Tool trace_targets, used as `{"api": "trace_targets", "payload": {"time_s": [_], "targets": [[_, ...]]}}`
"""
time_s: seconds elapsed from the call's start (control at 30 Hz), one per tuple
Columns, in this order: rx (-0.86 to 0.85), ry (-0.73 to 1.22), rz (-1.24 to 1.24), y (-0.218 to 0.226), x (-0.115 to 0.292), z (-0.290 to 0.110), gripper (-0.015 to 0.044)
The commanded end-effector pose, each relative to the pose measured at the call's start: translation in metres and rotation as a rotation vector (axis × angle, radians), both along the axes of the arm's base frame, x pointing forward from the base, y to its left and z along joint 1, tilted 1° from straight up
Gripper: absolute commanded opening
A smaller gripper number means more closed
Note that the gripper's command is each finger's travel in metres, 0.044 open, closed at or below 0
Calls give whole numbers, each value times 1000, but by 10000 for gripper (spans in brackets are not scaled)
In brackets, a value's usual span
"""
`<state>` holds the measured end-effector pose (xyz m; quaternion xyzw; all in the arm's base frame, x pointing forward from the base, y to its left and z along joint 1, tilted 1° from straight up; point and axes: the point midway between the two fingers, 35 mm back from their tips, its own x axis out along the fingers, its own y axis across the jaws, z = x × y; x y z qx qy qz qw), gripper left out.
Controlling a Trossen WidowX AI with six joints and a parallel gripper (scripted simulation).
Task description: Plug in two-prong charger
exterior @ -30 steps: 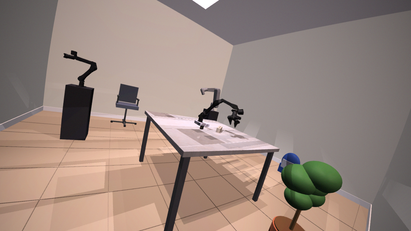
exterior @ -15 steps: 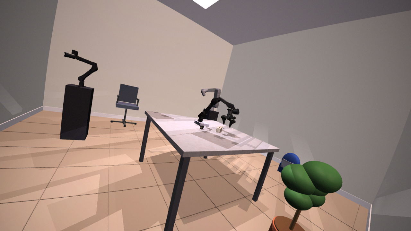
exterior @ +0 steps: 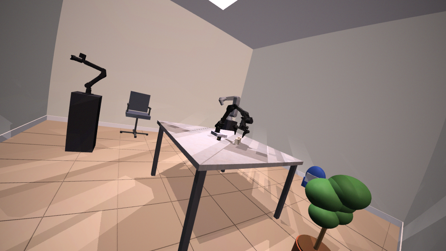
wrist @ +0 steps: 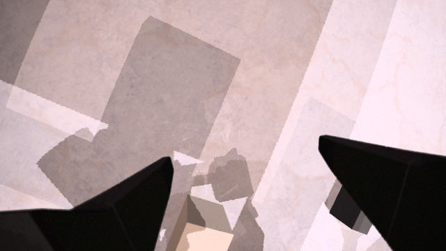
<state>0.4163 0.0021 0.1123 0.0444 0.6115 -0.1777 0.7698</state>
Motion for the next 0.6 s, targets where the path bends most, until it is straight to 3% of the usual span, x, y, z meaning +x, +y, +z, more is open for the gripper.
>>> {"api": "trace_targets", "payload": {"time_s": [0.0, 0.57], "targets": [[32, 17, -63, -20, -14, -2, 440], [144, 92, -284, -79, -74, -18, 440]]}}
